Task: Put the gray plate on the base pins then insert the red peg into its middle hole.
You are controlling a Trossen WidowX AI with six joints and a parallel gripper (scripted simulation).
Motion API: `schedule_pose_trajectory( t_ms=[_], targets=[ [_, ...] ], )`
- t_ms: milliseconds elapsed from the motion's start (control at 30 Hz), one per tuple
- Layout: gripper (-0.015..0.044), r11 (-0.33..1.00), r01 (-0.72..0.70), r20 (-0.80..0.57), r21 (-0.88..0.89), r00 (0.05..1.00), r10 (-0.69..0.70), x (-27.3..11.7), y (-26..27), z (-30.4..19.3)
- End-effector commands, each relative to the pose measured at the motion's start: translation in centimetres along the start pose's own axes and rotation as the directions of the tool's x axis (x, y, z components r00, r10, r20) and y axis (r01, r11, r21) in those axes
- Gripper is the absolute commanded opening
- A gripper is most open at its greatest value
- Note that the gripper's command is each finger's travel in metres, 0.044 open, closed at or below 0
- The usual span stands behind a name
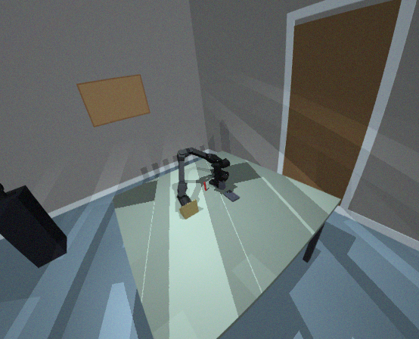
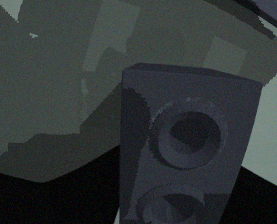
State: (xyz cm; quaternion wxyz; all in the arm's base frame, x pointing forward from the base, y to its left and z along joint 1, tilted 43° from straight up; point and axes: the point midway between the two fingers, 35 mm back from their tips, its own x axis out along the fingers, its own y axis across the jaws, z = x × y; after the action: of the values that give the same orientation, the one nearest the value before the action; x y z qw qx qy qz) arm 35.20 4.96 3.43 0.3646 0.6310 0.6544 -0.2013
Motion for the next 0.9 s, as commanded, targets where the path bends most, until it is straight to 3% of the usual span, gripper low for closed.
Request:
schedule_pose_trajectory(
  t_ms=[0, 867],
  targets=[
    [0.0, 1.0, -0.002, 0.0, -0.001, 1.0, 0.002, -0.7, 0.2, 0.2],
    [0.0, 1.0, -0.001, 0.011, 0.0, 1.0, 0.001, -8.5, 0.4, 1.2]
  ],
)
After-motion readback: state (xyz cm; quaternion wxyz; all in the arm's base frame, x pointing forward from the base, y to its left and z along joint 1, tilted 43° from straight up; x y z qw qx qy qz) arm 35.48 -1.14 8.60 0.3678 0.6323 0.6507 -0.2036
